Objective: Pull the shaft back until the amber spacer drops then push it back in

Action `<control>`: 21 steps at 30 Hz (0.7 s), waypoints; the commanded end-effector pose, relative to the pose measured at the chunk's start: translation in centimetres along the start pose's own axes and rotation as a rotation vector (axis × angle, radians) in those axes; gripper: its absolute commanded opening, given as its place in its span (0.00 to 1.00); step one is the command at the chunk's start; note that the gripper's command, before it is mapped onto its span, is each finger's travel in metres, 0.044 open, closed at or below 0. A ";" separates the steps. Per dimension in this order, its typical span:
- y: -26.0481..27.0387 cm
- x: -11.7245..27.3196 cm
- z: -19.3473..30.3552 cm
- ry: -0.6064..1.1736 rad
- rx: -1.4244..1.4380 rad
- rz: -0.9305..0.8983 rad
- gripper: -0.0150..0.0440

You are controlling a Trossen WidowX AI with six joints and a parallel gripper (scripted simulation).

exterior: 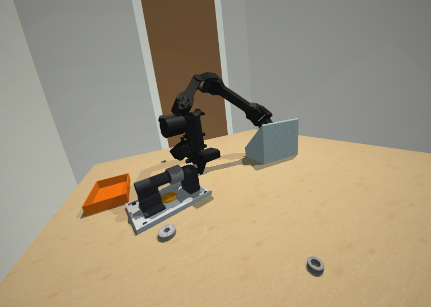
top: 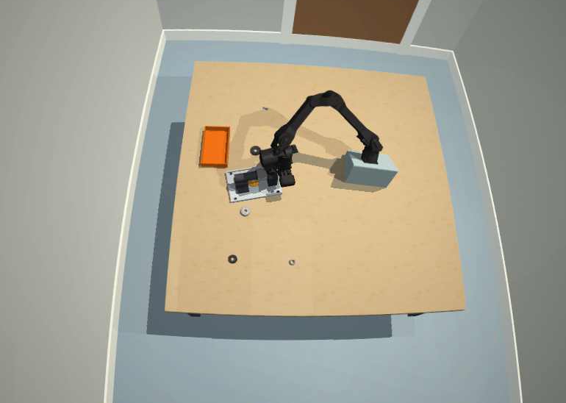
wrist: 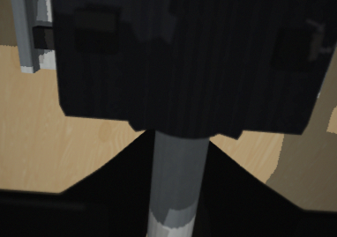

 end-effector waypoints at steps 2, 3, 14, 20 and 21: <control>-0.1 0.0 -0.2 -0.004 0.001 0.002 0.25; -0.1 0.0 -0.2 -0.004 0.001 0.002 0.25; -0.1 0.1 -0.3 -0.004 0.001 0.002 0.25; -0.2 0.1 -0.4 -0.004 0.000 0.002 0.25; -0.2 0.1 -0.5 -0.004 0.000 0.002 0.25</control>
Point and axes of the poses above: the point midway between the two fingers, 35 mm back from their tips, its own x axis back along the fingers, its own y axis across the jaws, z = x × y, the point moved 3 cm from there along x, back along the fingers, and after that the axes turned 15 degrees about x, right-handed, at the moved point
